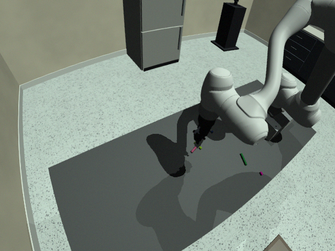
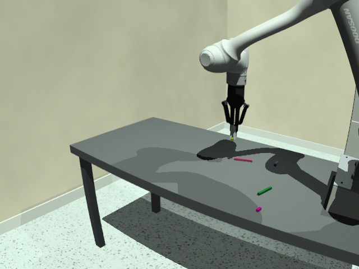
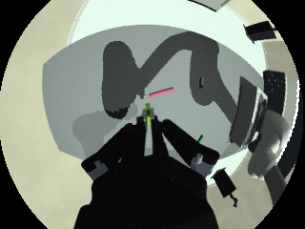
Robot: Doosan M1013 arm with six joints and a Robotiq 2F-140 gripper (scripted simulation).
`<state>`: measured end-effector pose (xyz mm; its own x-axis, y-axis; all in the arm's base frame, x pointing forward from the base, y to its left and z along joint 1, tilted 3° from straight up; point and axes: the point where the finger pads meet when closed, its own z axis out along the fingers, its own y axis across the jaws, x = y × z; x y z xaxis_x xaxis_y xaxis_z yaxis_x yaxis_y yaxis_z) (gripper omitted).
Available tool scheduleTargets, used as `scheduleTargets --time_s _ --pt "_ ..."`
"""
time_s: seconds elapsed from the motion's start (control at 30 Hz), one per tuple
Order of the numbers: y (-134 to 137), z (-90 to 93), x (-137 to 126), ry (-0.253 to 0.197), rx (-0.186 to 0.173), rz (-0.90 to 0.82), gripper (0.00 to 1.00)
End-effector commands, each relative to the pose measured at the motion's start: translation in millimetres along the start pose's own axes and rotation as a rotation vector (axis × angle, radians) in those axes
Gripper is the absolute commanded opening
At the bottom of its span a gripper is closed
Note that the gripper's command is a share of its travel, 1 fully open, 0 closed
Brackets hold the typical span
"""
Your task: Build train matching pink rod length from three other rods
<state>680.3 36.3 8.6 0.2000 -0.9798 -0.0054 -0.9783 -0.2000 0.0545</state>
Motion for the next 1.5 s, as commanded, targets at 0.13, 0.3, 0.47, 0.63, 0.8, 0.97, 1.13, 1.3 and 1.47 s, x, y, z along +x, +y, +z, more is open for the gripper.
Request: scheduleTargets --time_s 0.13,0.3,0.47,0.63,0.8,0.97,1.13,1.3,1.47 --pt "53 0.1 44 0.004 0.009 0.034 0.12" --pt "94 2.7 69 0.004 0.008 0.062 0.12" --pt "135 6.0 88 0.003 0.008 0.089 0.12" --pt "177 10.2 104 0.002 0.007 0.116 0.12" --pt "211 14.1 113 0.002 0.007 0.138 0.12" --pt "220 15.2 115 0.002 0.007 0.143 0.12" --pt "220 15.2 115 0.002 0.007 0.143 0.12" --pt "220 15.2 115 0.002 0.007 0.143 0.12" --pt "220 18.6 115 0.001 0.007 0.143 0.12"
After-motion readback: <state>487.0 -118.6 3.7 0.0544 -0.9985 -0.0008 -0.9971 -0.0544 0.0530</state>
